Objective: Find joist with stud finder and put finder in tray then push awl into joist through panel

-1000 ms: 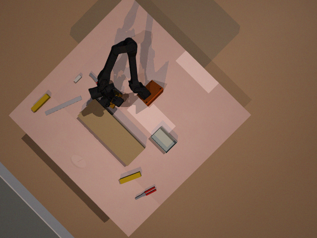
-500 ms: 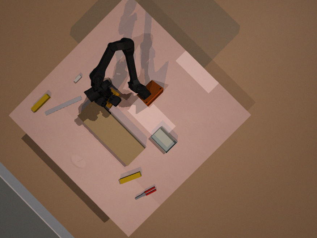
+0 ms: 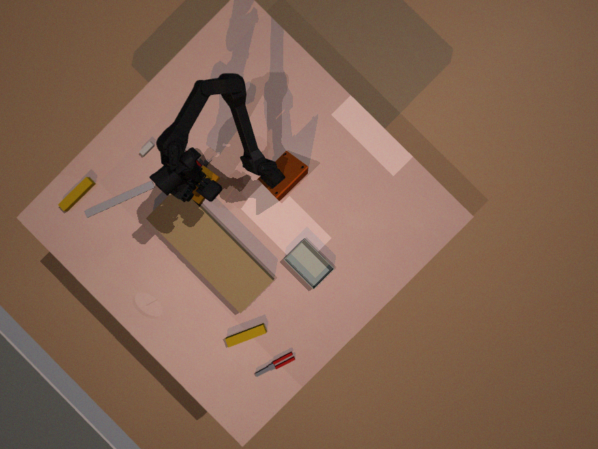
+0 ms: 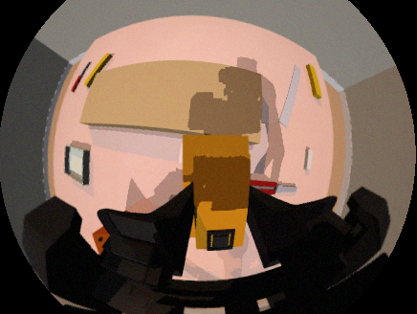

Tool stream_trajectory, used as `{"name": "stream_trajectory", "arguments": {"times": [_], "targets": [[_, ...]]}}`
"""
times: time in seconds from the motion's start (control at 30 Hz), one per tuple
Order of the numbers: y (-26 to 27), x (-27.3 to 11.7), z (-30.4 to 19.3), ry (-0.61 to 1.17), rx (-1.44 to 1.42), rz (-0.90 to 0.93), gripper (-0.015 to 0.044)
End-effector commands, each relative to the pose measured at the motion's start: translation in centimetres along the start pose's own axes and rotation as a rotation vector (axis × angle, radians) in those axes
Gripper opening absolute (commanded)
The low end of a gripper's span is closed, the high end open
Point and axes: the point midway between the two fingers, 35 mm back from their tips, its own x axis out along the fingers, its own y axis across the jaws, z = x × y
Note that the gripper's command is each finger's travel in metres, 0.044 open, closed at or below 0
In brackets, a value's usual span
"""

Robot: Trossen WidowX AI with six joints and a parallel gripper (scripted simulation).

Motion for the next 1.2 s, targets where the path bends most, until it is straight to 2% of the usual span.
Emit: {"name": "stream_trajectory", "arguments": {"times": [0.0,0.9,1.17], "targets": [[-0.8,-0.2,1.9,-0.009,0.024,-0.008,0.0],[-5.3,2.4,14.1,-0.016,0.143,-0.043,0.0],[-5.5,2.9,14.7,-0.016,0.15,-0.046,0.0]]}}
